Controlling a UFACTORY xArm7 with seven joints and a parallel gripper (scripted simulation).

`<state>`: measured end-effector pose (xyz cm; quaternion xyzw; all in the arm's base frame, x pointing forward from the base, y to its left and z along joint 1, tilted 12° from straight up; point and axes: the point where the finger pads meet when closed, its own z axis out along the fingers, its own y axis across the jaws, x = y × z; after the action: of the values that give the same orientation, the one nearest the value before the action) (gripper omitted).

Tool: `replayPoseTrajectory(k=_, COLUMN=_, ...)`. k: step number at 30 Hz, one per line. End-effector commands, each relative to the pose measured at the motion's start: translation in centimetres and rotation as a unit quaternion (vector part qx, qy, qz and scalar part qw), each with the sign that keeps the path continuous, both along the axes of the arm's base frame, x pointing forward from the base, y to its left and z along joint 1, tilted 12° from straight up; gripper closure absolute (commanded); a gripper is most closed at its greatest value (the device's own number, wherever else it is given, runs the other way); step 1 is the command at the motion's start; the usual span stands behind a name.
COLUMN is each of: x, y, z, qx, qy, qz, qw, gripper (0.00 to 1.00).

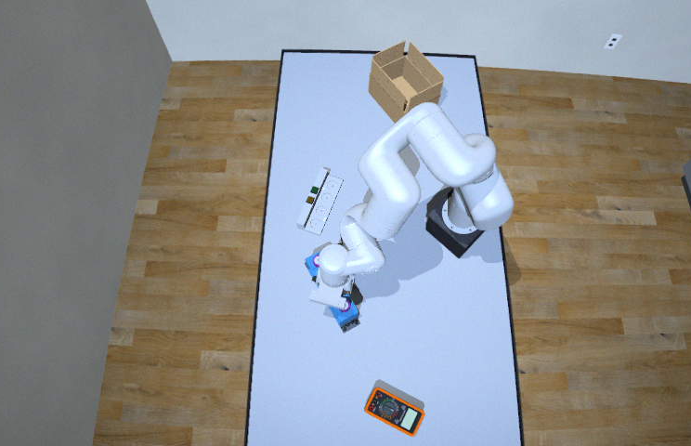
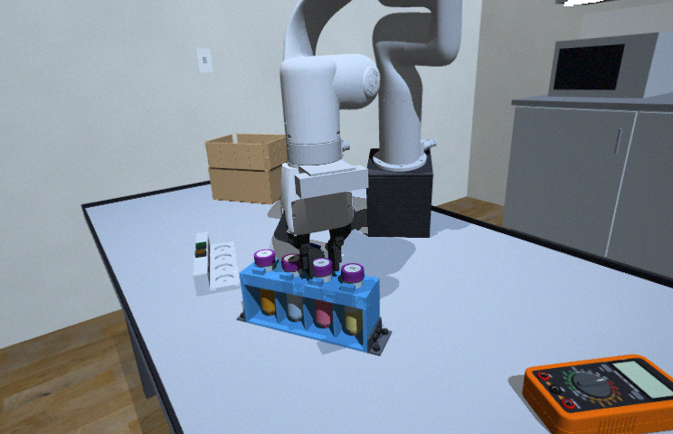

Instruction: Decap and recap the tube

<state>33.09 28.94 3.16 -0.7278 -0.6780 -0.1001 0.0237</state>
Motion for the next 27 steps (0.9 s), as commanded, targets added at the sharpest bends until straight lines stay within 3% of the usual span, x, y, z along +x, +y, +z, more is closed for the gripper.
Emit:
replayPoseTrajectory(k=1, x=0.09, y=0.04, z=0.09, qx=-0.002, qy=-0.005, qz=0.024, qw=1.000, gripper=1.00)
replayPoseTrajectory(k=7, x=0.09, y=0.03, z=0.10, qx=-0.020, qy=-0.031, qz=0.170, qw=0.985, gripper=1.00)
replayPoseTrajectory(k=14, x=0.09, y=0.03, z=0.12, qx=-0.039, qy=-0.060, qz=0.335, qw=0.939, gripper=1.00)
replayPoseTrajectory(k=16, x=0.09, y=0.03, z=0.12, qx=-0.039, qy=-0.060, qz=0.335, qw=0.939, gripper=1.00)
replayPoseTrajectory(k=21, x=0.09, y=0.02, z=0.13, qx=-0.052, qy=-0.079, qz=0.447, qw=0.889, gripper=1.00)
replayPoseTrajectory(k=27, x=0.09, y=0.02, z=0.14, qx=-0.067, qy=-0.101, qz=0.572, qw=0.811, gripper=1.00)
